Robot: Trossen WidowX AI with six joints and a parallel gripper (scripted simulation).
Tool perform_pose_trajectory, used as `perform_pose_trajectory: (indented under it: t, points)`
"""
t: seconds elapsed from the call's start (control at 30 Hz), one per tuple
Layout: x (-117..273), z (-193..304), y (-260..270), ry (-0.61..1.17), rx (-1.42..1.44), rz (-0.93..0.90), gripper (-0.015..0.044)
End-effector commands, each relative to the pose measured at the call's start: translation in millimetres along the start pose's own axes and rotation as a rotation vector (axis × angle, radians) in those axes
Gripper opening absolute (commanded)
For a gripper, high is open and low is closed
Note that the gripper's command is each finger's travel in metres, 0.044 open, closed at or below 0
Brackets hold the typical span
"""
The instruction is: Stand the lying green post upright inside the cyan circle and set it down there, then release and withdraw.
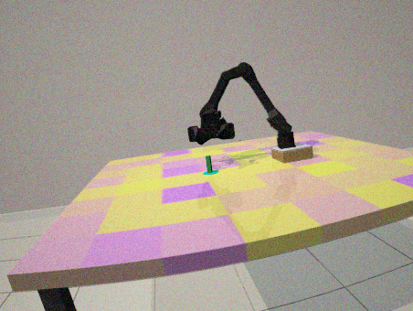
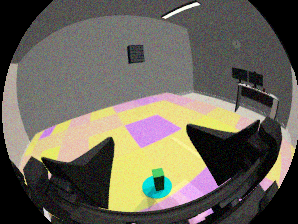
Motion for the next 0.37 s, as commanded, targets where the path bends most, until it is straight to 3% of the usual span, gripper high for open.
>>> perform_pose_trajectory:
  t: [0.0, 0.1, 0.33]
  points:
    - [1.1, -9.1, 1.2, -0.004, -0.008, 0.001, 0.0400]
    - [-9.8, -11.0, 2.9, 0.108, -0.044, -0.077, 0.0400]
    - [-44.7, -27.9, 9.5, 0.705, -0.139, -0.253, 0.0400]
Point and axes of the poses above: the point midway between the two fingers, 35 mm back from their tips, its own x axis back along the fingers, its own y axis across the jaws, z = x × y, the point moved 4 cm from there along x, back along the fingers, and after that the axes turned 6 degrees about -x, right-handed, at the moved point
